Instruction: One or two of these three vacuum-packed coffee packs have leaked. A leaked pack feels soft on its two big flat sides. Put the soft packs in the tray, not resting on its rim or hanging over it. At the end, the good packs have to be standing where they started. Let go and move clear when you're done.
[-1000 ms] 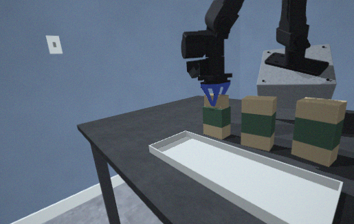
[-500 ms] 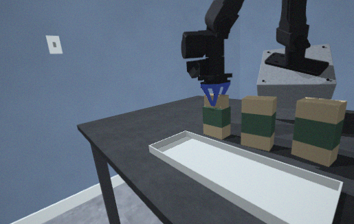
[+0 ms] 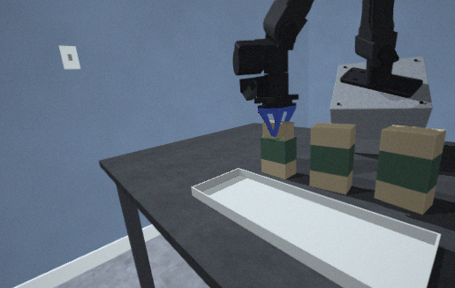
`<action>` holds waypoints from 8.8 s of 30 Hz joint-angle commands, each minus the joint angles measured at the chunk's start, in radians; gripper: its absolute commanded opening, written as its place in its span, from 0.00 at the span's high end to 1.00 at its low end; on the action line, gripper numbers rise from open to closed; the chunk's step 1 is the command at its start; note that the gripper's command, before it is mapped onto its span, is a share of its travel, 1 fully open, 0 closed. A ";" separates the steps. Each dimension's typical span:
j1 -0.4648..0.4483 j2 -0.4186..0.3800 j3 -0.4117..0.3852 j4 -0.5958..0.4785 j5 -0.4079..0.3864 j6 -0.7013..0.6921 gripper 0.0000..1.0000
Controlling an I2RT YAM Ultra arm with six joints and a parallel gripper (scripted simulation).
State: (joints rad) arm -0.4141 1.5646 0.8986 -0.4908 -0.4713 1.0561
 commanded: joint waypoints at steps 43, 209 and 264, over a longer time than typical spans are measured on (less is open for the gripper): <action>-0.108 -0.144 0.101 -0.257 -0.032 -0.103 0.74; 0.133 0.319 0.818 -0.410 0.071 0.153 0.74; 0.142 0.328 0.824 -0.385 0.076 0.162 0.21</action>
State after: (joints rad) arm -0.2550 1.9228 1.7077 -0.8837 -0.4042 1.2102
